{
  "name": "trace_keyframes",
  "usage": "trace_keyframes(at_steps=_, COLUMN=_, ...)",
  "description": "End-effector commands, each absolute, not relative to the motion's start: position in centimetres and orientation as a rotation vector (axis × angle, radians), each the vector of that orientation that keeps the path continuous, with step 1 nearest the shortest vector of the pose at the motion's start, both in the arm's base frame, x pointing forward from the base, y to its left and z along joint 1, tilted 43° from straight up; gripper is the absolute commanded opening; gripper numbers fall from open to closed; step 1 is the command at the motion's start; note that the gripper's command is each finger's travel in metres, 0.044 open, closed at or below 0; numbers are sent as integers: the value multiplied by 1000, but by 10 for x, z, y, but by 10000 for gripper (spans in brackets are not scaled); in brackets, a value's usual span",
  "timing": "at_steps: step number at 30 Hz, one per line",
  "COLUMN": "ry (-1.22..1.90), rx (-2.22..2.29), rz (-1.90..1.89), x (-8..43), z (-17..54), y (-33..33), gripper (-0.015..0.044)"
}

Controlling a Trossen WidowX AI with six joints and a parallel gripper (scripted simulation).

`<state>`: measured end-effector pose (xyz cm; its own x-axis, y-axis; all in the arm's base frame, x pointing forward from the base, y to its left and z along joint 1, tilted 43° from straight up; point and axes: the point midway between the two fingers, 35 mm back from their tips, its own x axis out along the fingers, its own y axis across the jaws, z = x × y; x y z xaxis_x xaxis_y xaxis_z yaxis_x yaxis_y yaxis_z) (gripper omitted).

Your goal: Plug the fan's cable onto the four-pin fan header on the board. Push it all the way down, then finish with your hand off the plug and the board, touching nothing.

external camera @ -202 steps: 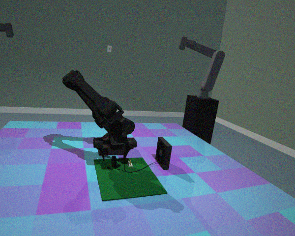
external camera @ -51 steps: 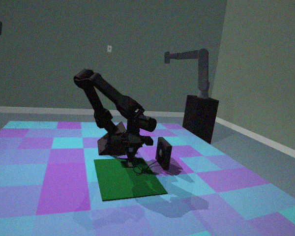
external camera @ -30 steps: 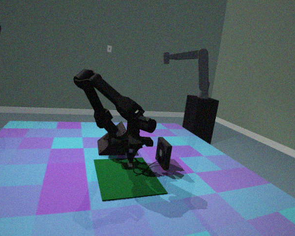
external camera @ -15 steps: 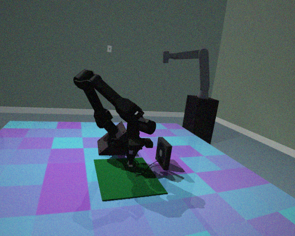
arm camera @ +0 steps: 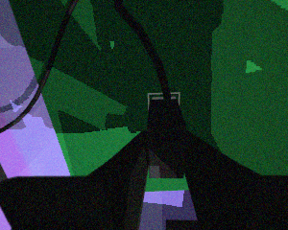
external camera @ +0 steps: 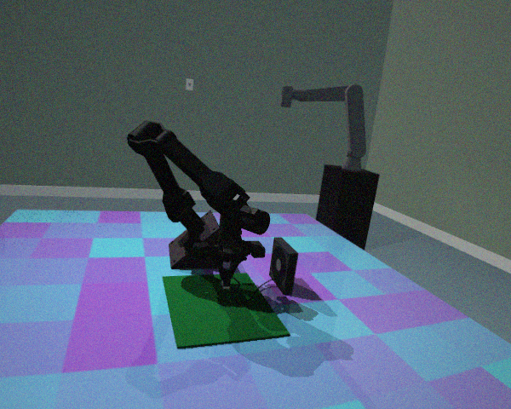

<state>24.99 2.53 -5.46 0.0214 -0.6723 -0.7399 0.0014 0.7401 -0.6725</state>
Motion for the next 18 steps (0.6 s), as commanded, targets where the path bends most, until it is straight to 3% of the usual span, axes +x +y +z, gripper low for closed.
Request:
trace_keyframes(at_steps=1, ry=1472, rx=-581, rz=-570, x=250, z=-54, y=25, gripper=157)
trace_keyframes(at_steps=5, ry=1472, rx=-581, rz=-570, x=250, z=-54, y=25, gripper=260)
trace_keyframes(at_steps=18, ry=1477, rx=-587, rz=-572, x=245, z=-9, y=59, gripper=260)
